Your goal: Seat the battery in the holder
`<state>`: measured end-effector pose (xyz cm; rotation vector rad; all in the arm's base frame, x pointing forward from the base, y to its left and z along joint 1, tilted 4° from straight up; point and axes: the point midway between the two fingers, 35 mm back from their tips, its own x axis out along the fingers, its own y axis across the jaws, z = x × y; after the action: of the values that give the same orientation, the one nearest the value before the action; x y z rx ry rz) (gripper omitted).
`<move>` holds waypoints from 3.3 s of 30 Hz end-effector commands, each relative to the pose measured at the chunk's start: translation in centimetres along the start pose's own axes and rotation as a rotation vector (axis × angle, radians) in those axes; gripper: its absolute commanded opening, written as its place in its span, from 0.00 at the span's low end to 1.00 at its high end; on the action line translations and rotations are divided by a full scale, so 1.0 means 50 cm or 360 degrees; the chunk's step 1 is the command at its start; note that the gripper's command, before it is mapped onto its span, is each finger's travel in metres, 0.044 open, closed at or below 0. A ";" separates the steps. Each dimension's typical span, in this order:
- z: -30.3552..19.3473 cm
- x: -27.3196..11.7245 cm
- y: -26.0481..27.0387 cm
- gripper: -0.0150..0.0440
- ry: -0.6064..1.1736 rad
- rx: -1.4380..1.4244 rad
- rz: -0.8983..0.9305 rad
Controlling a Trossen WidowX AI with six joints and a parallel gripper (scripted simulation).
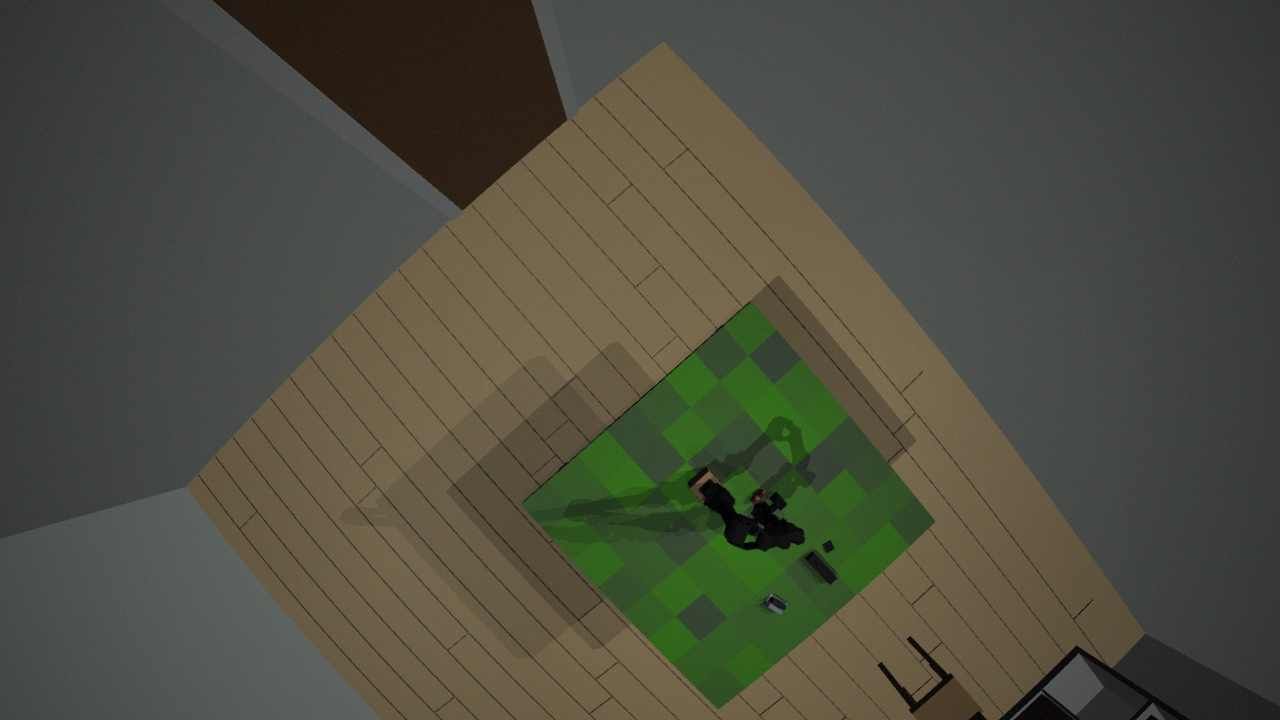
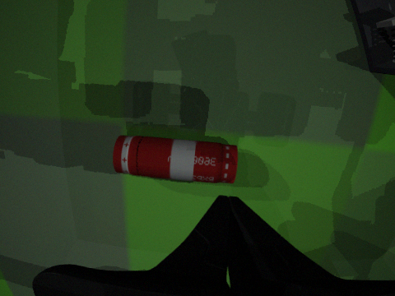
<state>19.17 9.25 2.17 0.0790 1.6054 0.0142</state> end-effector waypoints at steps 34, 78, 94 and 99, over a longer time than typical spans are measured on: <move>0.005 -0.024 0.047 0.66 -0.0030 -0.2102 0.0000; 0.004 0.075 0.055 0.66 -0.0029 -0.2520 -0.0002; 0.002 0.098 0.054 0.41 -0.0030 -0.2520 -0.0002; 0.002 0.098 0.054 0.38 -0.0030 -0.2520 -0.0002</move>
<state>19.21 12.19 -2.56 -1.1299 1.1867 1.2381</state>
